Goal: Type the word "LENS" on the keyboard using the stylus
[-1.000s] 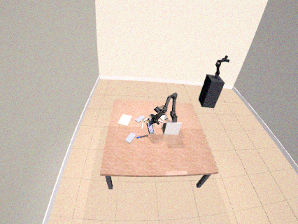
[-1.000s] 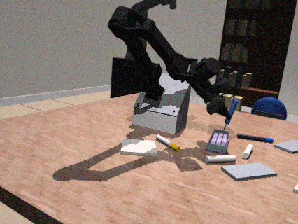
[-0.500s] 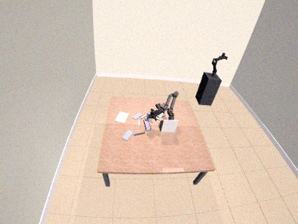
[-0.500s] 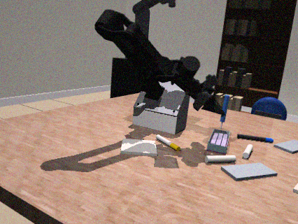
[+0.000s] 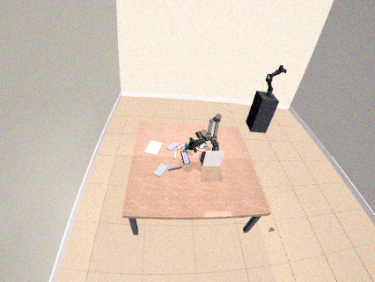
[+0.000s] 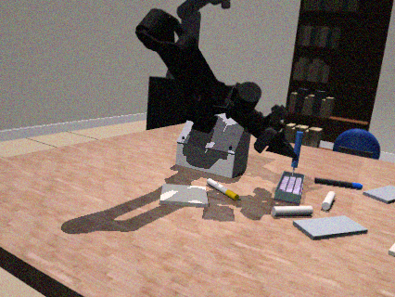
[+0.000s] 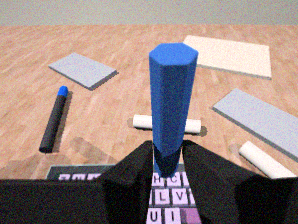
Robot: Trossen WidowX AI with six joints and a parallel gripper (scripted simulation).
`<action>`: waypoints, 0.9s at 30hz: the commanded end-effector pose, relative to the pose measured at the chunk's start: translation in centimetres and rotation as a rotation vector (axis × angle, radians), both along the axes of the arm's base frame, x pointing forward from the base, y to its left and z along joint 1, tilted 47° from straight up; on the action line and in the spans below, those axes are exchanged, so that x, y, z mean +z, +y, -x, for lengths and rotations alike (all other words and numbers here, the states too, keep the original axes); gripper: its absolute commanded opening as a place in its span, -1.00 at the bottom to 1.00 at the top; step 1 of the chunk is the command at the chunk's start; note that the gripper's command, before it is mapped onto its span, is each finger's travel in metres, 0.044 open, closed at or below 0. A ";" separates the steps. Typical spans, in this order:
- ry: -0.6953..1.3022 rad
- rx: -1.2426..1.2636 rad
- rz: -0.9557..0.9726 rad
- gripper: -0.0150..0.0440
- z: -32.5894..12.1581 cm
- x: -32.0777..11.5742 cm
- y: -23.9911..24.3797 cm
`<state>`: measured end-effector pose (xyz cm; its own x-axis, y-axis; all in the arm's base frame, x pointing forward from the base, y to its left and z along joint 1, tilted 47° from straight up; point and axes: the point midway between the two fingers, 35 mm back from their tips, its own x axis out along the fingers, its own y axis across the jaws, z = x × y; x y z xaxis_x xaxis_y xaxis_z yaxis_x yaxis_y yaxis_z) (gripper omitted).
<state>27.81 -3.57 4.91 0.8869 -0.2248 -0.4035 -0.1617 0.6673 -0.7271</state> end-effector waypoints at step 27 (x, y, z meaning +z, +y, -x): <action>0.009 0.008 0.004 -0.49 0.3 -1.3 -1.1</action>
